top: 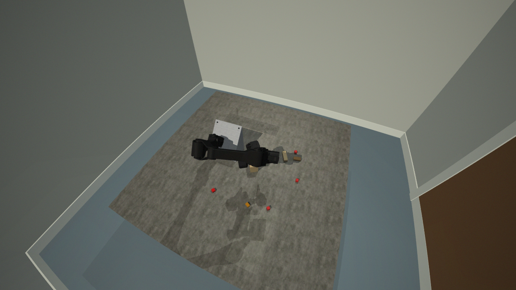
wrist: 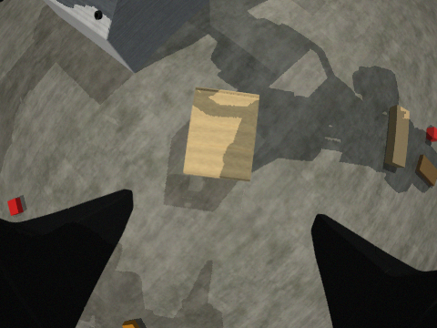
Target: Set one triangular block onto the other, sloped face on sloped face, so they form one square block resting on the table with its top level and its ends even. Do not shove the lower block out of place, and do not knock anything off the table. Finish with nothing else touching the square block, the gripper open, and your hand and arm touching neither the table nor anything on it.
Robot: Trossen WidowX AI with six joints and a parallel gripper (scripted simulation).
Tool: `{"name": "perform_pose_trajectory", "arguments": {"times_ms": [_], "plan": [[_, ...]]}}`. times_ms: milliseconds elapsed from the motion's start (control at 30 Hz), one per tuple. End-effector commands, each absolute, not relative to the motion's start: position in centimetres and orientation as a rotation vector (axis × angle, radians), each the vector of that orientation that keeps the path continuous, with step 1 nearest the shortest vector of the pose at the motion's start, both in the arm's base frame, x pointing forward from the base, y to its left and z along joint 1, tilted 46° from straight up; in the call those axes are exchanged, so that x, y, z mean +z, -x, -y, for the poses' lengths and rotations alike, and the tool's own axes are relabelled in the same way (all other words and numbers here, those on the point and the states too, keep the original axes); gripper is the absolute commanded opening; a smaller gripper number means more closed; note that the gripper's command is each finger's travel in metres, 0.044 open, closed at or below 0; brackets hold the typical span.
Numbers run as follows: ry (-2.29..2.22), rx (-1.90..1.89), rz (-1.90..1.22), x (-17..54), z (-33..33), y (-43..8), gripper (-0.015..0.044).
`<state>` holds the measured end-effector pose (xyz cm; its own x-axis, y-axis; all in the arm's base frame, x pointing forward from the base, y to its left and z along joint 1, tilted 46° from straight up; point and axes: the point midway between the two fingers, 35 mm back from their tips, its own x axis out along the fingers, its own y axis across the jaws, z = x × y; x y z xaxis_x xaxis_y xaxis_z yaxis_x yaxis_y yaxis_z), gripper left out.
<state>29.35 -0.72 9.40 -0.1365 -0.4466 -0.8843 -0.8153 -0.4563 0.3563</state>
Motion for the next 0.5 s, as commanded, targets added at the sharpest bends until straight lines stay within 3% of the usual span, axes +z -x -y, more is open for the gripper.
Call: {"name": "perform_pose_trajectory", "arguments": {"times_ms": [0,467], "plan": [[1.802,1.624,-1.424,11.04,0.09,-29.12,0.0440],[1.823,1.614,-1.407,10.42,0.25,-29.39,0.0440]]}}
